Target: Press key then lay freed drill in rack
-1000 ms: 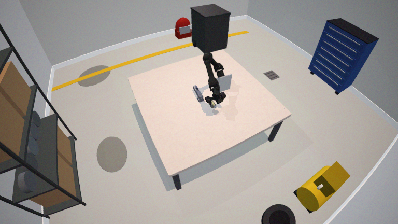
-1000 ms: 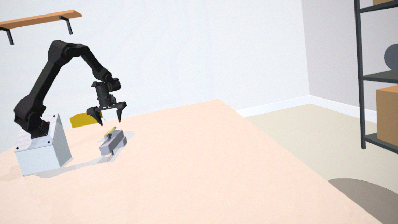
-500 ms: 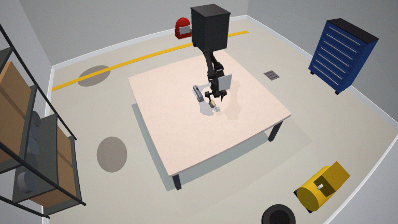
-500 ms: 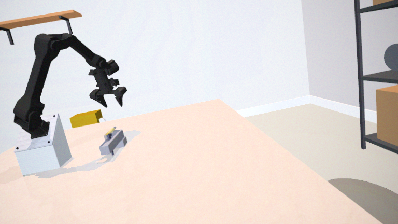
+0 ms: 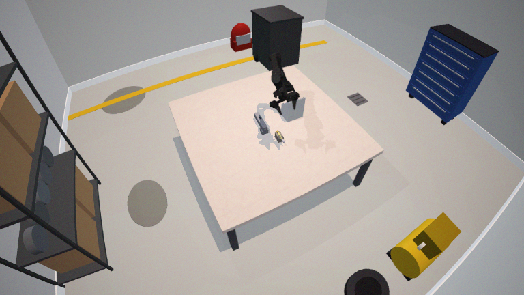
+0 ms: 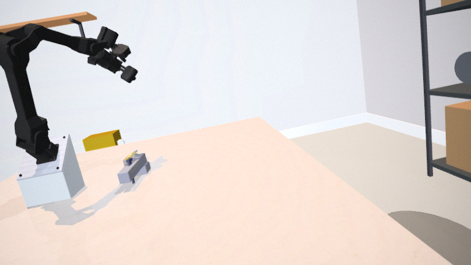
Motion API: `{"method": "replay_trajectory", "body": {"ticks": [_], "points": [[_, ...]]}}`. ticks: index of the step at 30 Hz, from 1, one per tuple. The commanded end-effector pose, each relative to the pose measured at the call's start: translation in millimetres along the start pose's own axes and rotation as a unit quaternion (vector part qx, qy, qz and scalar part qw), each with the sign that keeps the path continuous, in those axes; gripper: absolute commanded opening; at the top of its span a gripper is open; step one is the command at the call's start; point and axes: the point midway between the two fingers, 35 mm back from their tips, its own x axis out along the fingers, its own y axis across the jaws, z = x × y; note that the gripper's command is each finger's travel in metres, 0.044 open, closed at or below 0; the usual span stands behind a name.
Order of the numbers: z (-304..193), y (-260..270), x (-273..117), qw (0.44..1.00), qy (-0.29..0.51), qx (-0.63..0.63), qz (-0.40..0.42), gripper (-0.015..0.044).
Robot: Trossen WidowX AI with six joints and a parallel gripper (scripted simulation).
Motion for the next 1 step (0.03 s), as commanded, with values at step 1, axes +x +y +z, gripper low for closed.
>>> {"method": "replay_trajectory", "body": {"ticks": [1], "points": [[18.0,26.4,-36.2,0.996,-0.052,0.033,0.062,0.0440]]}}
